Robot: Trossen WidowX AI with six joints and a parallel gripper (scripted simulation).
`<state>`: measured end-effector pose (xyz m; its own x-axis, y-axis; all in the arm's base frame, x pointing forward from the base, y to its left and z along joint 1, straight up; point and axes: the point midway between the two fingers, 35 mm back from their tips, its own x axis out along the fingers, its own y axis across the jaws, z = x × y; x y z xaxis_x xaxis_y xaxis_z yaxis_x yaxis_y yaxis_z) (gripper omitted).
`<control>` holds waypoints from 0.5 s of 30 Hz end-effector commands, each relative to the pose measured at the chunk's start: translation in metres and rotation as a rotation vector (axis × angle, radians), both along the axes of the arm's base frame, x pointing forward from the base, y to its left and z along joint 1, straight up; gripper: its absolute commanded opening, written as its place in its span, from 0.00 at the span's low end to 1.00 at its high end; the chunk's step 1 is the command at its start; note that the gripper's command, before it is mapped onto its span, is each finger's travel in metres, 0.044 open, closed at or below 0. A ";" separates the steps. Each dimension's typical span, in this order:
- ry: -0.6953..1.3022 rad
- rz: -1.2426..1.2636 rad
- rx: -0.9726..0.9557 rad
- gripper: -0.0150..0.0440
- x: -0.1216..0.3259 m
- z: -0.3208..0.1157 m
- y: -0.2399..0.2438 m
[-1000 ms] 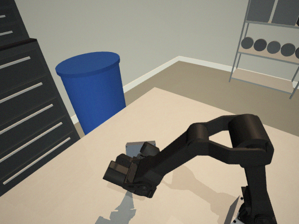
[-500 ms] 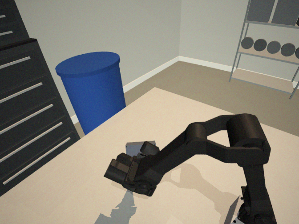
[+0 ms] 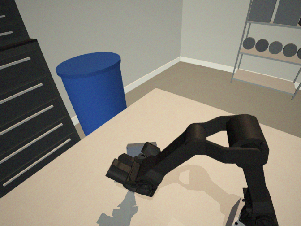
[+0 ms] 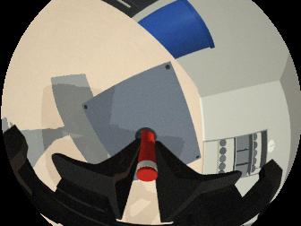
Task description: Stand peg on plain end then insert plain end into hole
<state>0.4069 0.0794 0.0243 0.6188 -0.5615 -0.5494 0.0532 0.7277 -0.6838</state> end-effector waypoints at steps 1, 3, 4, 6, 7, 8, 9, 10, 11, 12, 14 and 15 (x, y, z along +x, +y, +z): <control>0.006 -0.001 -0.006 0.25 0.000 -0.003 -0.002; 0.006 -0.001 -0.007 0.25 0.000 -0.003 -0.002; 0.006 -0.001 -0.007 0.25 0.000 -0.004 -0.002; 0.006 -0.001 -0.007 0.25 0.000 -0.004 -0.002; -0.001 -0.003 0.000 0.25 0.001 -0.001 -0.001; -0.001 -0.003 0.000 0.25 0.001 -0.001 -0.001; -0.001 -0.003 0.000 0.25 0.001 -0.001 -0.001; -0.001 -0.003 0.000 0.25 0.001 -0.001 -0.001; -0.001 -0.003 0.000 0.25 0.001 -0.001 -0.001; -0.001 -0.003 0.000 0.25 0.001 -0.001 -0.001; -0.001 -0.003 0.000 0.25 0.001 -0.001 -0.001; -0.001 -0.003 0.000 0.30 0.001 -0.001 -0.001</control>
